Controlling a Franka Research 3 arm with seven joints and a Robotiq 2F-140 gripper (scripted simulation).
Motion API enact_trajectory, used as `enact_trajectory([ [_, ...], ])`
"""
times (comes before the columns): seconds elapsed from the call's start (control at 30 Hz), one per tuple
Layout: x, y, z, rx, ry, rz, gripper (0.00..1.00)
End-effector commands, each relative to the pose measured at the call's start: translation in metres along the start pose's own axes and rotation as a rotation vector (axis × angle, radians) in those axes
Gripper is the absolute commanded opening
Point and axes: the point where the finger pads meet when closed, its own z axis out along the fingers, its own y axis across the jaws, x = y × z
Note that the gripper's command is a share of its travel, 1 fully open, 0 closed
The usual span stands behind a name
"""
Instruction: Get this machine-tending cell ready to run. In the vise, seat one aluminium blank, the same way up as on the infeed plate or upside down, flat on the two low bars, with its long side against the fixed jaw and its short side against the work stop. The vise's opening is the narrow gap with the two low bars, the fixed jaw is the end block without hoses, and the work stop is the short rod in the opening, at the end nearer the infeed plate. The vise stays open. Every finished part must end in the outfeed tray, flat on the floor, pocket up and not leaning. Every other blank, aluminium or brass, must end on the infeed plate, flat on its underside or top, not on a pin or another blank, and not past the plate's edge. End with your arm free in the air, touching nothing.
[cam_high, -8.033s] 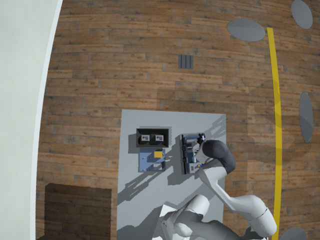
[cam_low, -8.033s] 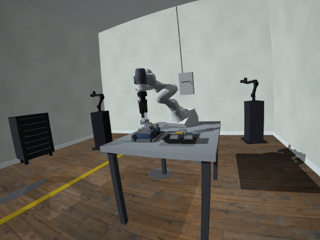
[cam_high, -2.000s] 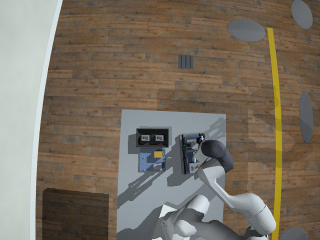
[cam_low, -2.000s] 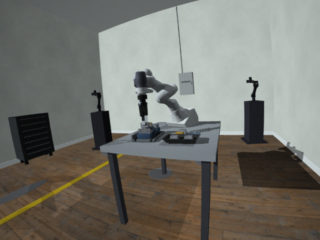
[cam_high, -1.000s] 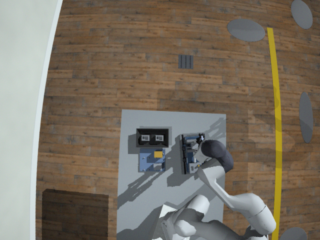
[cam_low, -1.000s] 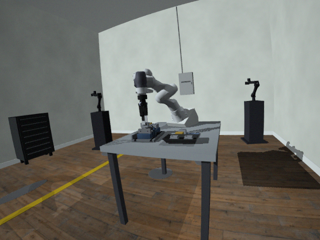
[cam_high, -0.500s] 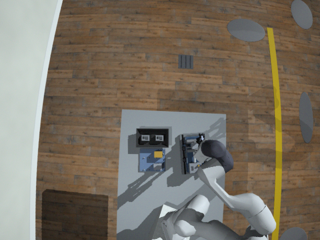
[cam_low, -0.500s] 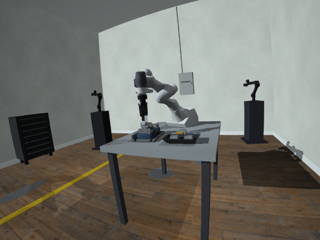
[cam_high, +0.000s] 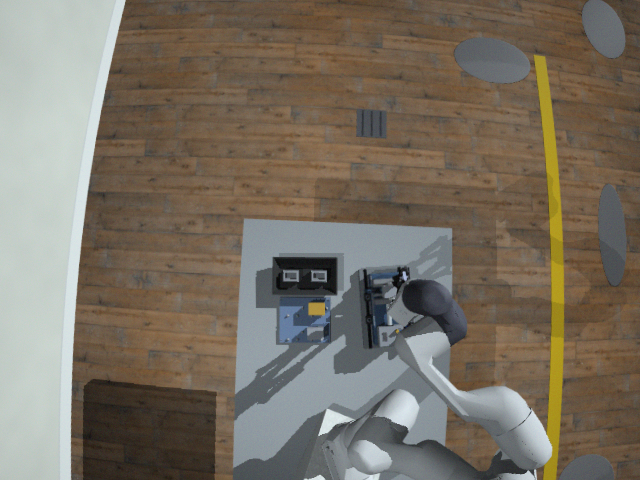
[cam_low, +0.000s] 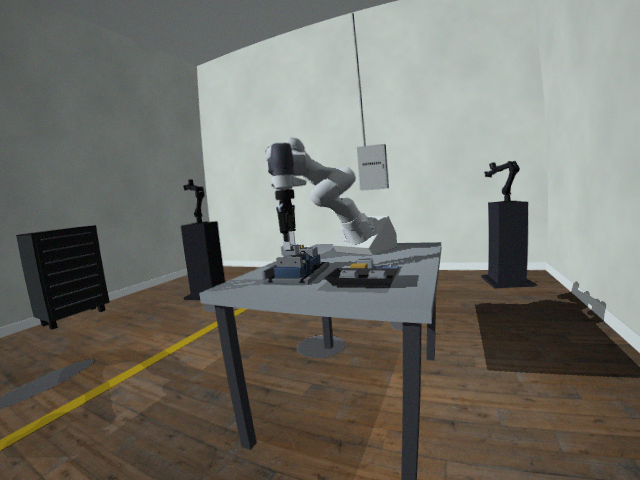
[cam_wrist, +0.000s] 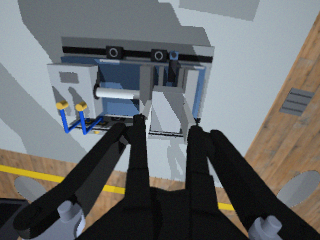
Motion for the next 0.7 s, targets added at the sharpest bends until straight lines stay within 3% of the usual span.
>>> enact_trajectory([
  [0.0,-0.0007,0.0009,0.0007,-0.004,-0.003,0.004,0.0],
  [0.67,-0.0008,0.0009,0.0058,-0.004,-0.003,0.004,0.0],
])
